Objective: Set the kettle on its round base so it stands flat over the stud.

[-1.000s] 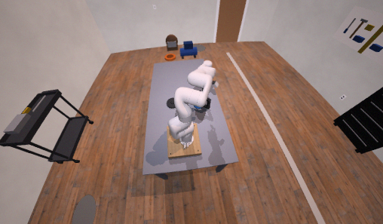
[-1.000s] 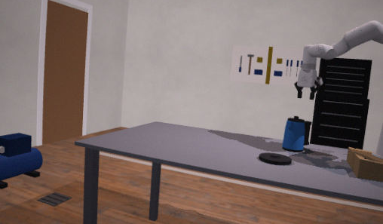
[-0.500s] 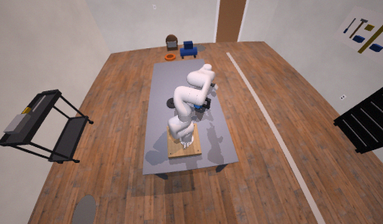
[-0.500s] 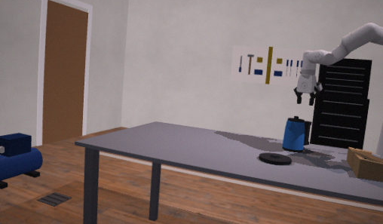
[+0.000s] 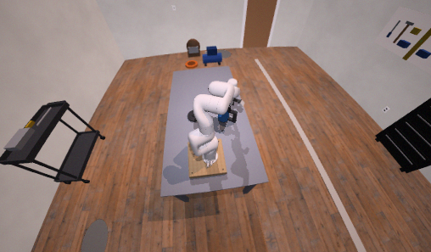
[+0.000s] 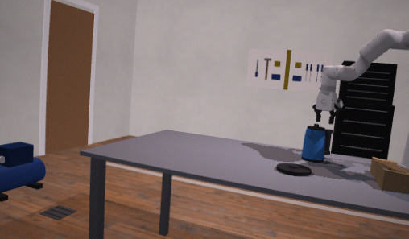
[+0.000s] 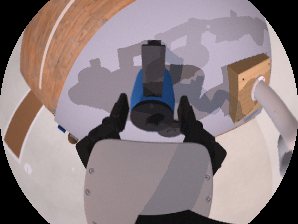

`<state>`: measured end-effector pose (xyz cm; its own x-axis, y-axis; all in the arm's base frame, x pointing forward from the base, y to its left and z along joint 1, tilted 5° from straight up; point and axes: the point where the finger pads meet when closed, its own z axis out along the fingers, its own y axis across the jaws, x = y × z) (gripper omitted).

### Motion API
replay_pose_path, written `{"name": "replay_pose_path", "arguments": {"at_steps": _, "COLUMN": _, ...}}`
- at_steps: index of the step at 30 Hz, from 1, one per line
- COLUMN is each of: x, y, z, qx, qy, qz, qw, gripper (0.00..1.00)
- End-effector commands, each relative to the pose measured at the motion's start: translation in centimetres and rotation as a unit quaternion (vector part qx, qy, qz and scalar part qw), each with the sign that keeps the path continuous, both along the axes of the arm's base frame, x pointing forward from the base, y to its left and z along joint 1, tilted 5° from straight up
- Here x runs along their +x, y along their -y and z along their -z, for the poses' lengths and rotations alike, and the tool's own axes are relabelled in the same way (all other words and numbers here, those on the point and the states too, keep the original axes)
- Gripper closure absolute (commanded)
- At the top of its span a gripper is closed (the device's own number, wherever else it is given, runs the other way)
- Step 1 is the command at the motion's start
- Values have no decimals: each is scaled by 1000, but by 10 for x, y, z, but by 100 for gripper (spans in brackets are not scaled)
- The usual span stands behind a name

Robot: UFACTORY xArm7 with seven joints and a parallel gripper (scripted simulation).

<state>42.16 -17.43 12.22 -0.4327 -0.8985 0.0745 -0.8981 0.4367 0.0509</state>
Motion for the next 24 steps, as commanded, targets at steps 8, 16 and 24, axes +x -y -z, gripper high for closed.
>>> {"name": "replay_pose_path", "arguments": {"at_steps": 8, "x": 0, "y": 1, "z": 29, "qx": 1, "qy": 2, "qz": -1, "qw": 1000, "gripper": 19}}
{"name": "replay_pose_path", "arguments": {"at_steps": 16, "x": 0, "y": 1, "z": 30, "qx": 1, "qy": 2, "qz": -1, "qw": 1000, "gripper": 19}}
{"name": "replay_pose_path", "arguments": {"at_steps": 24, "x": 0, "y": 1, "z": 30, "qx": 1, "qy": 2, "qz": -1, "qw": 1000, "gripper": 19}}
